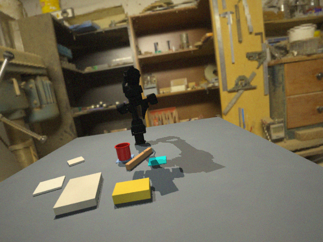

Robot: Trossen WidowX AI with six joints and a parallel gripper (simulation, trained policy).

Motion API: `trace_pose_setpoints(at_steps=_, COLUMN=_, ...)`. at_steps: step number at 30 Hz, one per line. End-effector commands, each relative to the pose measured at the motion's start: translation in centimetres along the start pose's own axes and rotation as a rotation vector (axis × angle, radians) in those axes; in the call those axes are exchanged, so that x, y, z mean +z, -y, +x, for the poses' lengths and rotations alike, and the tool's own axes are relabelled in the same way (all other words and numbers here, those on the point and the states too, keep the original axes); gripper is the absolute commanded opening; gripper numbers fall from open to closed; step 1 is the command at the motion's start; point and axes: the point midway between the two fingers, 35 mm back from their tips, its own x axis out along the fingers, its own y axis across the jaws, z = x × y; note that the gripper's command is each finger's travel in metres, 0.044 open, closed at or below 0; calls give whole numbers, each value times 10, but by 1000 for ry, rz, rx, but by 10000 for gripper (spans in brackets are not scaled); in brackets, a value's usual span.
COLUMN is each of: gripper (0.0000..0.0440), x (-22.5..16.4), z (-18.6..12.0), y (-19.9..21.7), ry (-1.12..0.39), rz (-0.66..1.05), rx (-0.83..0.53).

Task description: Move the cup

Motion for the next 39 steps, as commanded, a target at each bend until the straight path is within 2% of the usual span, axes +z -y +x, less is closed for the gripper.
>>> trace_pose_setpoints(at_steps=1, gripper=115, x=-1, z=-2, y=1, ry=-32, rz=-11, rx=-17)
trace_pose_setpoints(at_steps=21, gripper=103, x=-24, z=9, y=25, ry=-322, rz=-115, rx=-124)
trace_pose_setpoints(at_steps=39, gripper=126, x=-50, z=30, y=59, ry=-534, rz=-205, rx=-183)
